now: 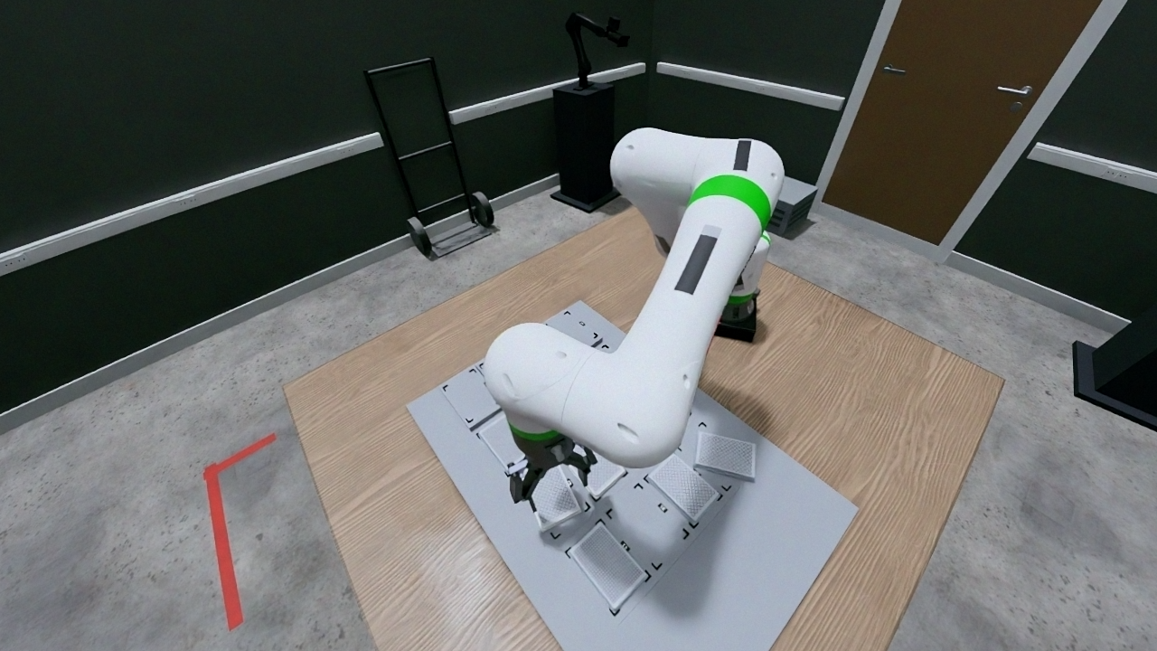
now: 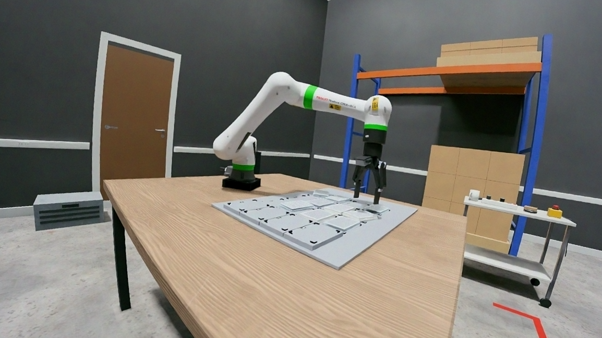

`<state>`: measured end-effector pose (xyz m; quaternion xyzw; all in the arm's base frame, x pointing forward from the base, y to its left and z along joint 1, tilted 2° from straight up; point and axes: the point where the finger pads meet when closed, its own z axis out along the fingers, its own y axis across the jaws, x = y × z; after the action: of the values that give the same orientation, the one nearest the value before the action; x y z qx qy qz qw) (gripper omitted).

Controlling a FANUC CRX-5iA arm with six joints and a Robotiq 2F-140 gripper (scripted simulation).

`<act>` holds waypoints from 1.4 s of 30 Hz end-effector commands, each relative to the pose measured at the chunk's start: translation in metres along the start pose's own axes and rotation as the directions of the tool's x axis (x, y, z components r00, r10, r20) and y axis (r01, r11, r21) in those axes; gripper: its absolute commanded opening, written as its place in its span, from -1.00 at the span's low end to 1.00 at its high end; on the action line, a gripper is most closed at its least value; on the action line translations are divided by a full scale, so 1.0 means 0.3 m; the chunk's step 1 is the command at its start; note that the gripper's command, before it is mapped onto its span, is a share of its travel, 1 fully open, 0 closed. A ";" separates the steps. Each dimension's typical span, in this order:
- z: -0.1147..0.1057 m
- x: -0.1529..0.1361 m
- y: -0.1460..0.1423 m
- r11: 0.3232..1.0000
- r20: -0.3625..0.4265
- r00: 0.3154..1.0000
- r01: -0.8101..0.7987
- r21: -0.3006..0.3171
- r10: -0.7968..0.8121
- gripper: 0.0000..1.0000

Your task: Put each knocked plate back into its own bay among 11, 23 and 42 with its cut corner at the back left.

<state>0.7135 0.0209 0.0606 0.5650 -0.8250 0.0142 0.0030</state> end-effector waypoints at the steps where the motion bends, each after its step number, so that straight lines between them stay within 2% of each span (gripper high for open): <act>1: 0.009 0.021 -0.010 1.000 0.001 1.000 0.000 0.003 0.000 0.40; 9: 0.058 0.107 -0.040 1.000 0.001 1.000 0.000 0.003 0.000 0.40; 18: 0.058 0.107 -0.040 1.000 0.001 1.000 0.000 0.003 0.000 0.40; 31: 0.116 0.106 -0.040 1.000 0.001 1.000 0.000 0.003 0.000 0.40; 42: 0.121 0.107 -0.040 1.000 0.001 1.000 0.001 0.002 -0.001 0.40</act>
<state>0.7128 -0.0141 0.0239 0.5651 -0.8249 0.0141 0.0029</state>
